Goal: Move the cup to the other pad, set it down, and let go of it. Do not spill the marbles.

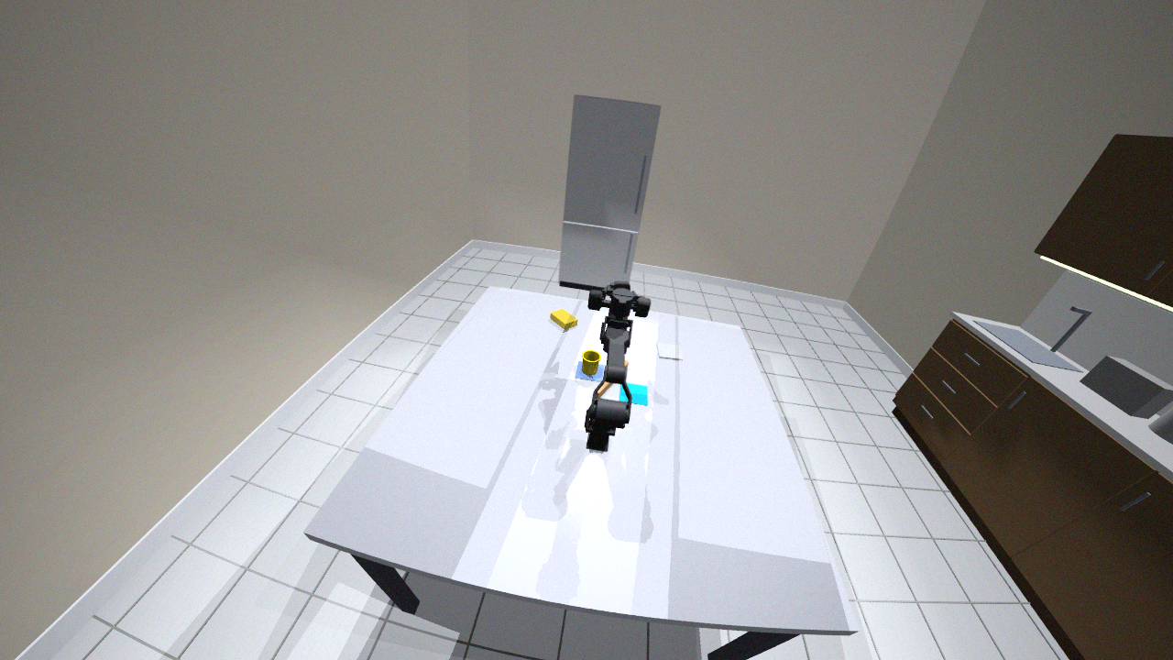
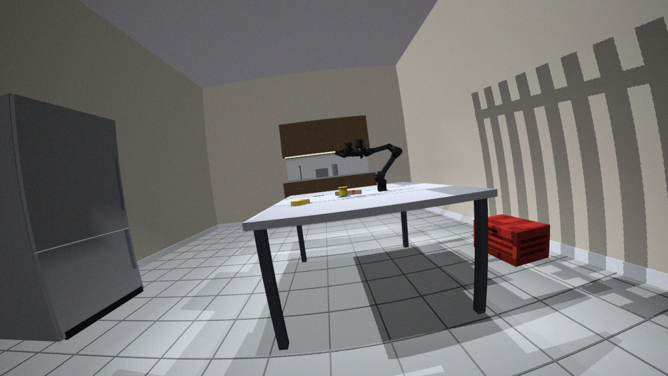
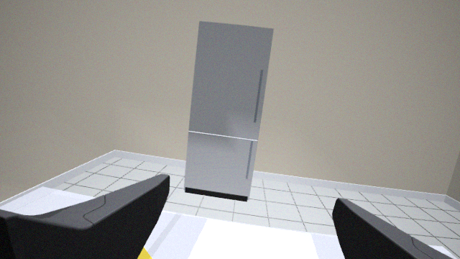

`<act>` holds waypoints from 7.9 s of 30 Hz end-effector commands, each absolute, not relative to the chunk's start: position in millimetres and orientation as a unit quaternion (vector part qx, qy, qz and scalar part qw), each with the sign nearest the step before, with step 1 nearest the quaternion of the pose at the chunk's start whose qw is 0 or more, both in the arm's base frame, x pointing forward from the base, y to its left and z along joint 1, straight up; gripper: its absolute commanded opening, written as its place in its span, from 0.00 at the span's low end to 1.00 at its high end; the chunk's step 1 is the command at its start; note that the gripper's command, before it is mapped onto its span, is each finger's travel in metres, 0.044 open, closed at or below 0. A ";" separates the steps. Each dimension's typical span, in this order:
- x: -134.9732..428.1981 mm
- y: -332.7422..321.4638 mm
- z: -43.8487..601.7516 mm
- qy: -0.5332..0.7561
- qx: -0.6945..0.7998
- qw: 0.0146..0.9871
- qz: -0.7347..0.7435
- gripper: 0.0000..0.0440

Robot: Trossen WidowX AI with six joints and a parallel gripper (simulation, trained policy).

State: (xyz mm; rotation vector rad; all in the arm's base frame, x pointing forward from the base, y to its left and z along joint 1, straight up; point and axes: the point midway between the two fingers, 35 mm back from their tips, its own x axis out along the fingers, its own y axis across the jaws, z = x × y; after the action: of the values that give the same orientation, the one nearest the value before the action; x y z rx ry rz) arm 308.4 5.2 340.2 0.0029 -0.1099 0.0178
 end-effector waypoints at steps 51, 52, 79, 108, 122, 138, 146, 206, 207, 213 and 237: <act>348.9 35.8 344.4 0.192 0.247 0.950 -0.003 0.39; 349.6 36.7 343.9 0.198 0.253 0.947 -0.005 0.39; 358.7 55.6 311.2 0.362 0.388 0.842 -0.101 0.40; 341.4 58.2 236.7 0.524 0.382 0.718 -0.251 0.35; 323.7 54.4 195.1 0.593 0.334 0.660 -0.319 0.36; 309.5 50.2 148.8 0.625 0.300 0.609 -0.384 0.39; 305.3 49.0 124.1 0.632 0.290 0.594 -0.404 0.42; 273.0 -10.5 141.5 0.588 0.349 0.603 -0.412 0.00; 272.9 -13.2 142.3 0.584 0.352 0.603 -0.414 0.00; 271.7 -28.9 145.7 0.563 0.373 0.604 -0.423 0.00; 256.9 -79.4 133.9 0.494 0.430 0.601 -0.458 0.00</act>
State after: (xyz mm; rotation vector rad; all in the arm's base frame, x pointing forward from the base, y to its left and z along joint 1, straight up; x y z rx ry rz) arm 259.5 -75.5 134.6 0.9893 1.1641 -1.0590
